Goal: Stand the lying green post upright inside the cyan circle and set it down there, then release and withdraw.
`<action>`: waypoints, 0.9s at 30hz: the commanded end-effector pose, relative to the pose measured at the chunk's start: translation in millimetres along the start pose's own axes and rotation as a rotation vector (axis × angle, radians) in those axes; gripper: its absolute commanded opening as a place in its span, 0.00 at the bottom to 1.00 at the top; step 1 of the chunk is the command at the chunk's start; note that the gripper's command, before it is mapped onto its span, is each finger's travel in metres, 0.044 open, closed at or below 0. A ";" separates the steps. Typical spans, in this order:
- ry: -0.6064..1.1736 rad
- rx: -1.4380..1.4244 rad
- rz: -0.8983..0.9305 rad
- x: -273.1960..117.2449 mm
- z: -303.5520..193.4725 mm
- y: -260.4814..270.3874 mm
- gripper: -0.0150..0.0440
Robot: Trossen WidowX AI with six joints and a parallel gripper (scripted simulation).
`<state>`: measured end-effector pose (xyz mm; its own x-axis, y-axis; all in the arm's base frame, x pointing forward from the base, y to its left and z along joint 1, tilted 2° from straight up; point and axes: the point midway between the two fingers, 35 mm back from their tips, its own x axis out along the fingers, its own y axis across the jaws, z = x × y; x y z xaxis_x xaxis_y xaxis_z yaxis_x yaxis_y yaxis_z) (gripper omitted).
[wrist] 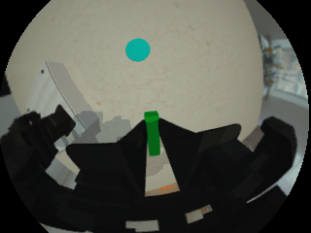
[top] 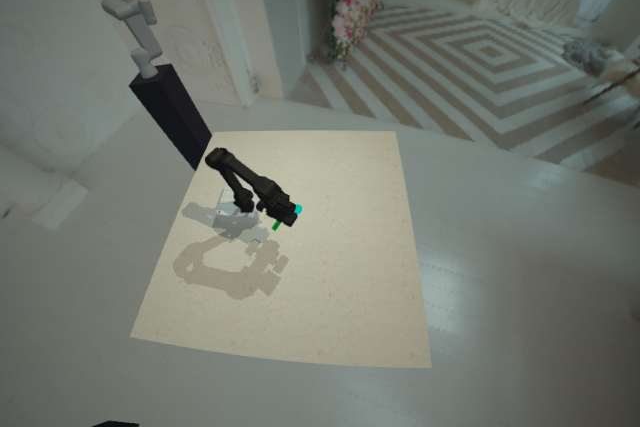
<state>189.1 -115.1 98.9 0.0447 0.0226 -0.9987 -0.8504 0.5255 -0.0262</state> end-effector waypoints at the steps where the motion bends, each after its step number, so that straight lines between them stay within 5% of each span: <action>1: 0.004 0.029 0.000 -1.7 9.3 -2.5 0.29; 27: -0.003 0.215 0.000 -10.9 83.2 -1.2 0.29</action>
<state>229.7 -51.6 112.5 0.0502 0.0275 -0.9984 -0.7345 0.6783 -0.0183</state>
